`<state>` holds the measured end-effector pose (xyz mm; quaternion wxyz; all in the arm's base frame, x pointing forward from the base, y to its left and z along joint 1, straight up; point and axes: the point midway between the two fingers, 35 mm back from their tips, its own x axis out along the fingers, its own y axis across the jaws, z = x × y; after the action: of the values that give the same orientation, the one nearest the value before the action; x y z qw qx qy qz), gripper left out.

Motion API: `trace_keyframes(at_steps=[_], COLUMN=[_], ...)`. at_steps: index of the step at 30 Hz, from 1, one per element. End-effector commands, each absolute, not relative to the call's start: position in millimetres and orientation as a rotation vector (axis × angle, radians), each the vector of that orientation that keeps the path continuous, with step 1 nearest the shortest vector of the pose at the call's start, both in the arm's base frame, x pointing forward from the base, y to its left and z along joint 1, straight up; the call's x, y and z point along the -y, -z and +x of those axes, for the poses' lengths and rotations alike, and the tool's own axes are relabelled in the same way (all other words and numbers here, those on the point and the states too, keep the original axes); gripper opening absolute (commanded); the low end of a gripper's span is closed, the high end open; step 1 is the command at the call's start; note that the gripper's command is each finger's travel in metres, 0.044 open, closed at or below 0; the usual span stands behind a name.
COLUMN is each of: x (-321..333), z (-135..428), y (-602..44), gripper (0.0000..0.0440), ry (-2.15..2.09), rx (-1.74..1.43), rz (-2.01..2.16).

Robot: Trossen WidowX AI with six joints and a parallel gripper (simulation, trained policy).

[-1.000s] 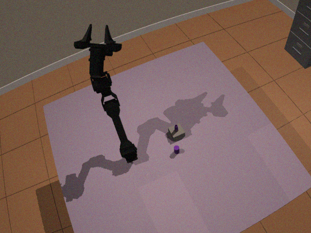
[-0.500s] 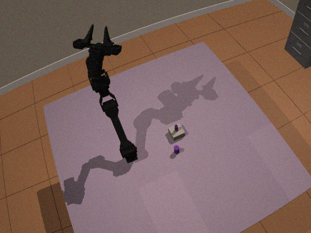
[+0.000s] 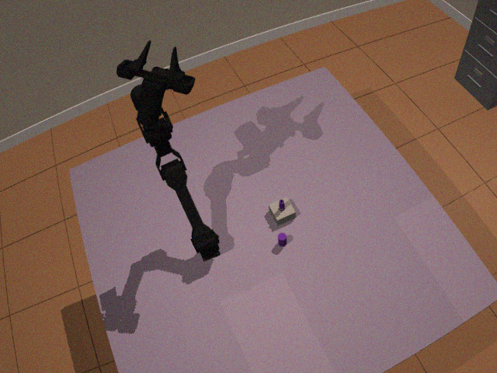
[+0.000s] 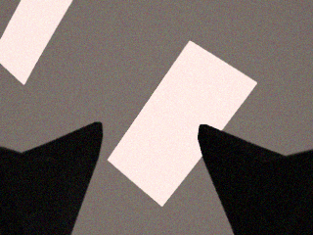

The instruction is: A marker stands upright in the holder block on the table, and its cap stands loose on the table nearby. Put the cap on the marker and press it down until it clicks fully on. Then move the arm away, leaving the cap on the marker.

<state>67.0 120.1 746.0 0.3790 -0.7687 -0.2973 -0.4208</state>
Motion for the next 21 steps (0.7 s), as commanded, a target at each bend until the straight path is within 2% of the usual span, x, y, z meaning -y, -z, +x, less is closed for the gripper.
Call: trace_keyframes(at_steps=[1, 21], x=[-121.9, -85.9], z=[68.1, 76.9], y=[-744.4, -734.3], gripper=[0.0307, 0.0330], ry=[1.057, 0.963], rx=[0.724, 0.527], rz=[-1.957, -1.855])
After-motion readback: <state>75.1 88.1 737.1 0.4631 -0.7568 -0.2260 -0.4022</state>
